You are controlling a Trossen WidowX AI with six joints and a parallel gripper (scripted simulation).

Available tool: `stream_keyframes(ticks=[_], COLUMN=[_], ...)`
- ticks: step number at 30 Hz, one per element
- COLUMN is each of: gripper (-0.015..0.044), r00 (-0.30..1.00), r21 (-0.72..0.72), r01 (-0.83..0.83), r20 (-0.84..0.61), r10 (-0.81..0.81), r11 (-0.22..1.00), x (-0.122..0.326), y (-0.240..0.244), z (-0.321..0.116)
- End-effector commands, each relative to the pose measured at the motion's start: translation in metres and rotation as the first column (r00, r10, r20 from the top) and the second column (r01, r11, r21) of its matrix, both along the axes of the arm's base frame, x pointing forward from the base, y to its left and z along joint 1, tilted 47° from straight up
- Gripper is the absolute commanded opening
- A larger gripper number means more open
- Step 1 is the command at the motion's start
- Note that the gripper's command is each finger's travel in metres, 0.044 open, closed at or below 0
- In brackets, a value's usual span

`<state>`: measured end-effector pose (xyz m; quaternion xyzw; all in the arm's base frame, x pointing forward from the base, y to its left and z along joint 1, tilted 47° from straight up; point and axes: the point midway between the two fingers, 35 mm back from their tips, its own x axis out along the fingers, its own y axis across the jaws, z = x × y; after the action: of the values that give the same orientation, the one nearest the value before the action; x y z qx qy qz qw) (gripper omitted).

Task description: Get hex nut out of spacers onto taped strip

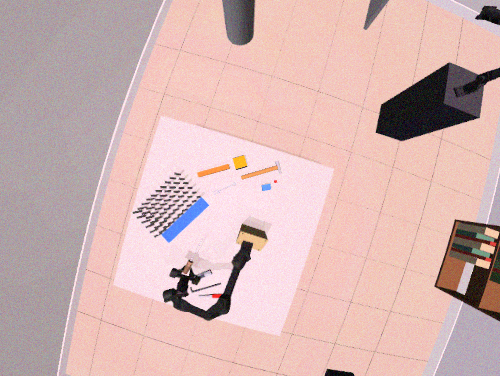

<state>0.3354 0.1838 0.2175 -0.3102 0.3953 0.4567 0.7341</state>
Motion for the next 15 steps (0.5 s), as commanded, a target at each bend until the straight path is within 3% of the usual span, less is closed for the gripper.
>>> stream_keyframes(ticks=[1,10,15], gripper=[0.0000,0.0000,0.0000], r00=[1.000,0.999,0.999], r21=[0.000,0.008,0.008], r01=[0.005,-0.014,-0.016], r20=[-0.001,0.031,0.035], r10=[-0.005,0.014,0.016], r11=[1.000,1.000,1.000], x=[-0.004,-0.016,-0.017], y=[-0.025,-0.070,-0.074], z=[0.024,0.068,0.071])
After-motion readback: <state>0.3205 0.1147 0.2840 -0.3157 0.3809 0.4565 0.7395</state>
